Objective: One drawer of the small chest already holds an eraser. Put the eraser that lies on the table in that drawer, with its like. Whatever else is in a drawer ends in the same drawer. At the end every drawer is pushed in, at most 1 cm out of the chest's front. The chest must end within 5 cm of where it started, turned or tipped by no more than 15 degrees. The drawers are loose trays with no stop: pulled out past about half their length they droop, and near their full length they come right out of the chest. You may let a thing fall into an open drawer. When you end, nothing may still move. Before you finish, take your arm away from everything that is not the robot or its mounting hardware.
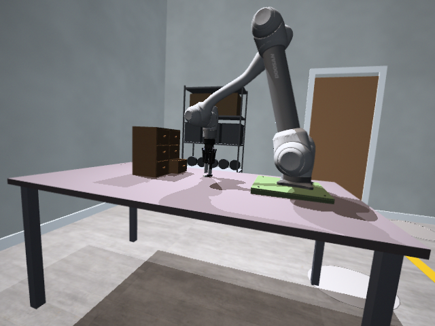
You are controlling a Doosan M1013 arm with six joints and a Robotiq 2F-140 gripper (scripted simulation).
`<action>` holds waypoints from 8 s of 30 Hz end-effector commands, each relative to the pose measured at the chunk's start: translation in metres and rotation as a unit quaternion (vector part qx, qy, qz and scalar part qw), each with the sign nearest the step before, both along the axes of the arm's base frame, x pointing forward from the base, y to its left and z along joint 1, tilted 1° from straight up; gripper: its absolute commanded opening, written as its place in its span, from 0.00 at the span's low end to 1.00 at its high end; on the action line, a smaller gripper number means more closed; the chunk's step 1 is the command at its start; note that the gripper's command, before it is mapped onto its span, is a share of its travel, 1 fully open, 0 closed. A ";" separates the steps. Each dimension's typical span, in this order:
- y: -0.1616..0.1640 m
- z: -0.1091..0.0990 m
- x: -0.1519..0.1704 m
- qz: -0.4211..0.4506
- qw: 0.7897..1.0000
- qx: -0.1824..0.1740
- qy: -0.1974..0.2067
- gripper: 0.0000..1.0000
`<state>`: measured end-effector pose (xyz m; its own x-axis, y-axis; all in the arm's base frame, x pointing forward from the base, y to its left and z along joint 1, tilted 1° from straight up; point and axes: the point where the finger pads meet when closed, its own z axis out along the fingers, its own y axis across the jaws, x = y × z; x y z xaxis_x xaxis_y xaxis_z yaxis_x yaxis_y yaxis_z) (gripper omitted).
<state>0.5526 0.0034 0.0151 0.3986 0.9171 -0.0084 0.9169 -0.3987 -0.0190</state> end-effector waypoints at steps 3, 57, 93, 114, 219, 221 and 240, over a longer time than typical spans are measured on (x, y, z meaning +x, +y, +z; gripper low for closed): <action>0.000 0.000 0.000 0.000 1.000 0.000 0.000 0.23; 0.000 -0.020 0.000 0.000 1.000 0.000 0.000 0.11; 0.000 0.080 0.002 -0.001 1.000 0.000 0.000 0.11; 0.018 0.079 0.059 -0.485 0.875 -0.010 0.000 0.11; 0.017 0.100 0.042 -0.447 0.798 0.242 -0.325 0.11; 0.017 0.099 0.042 -0.445 0.794 0.247 -0.332 0.11; 0.015 0.096 0.037 -0.420 0.747 0.309 -0.411 0.11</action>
<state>0.5921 0.0165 0.1148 0.6769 0.0809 0.7316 0.1757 -0.9830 -0.0539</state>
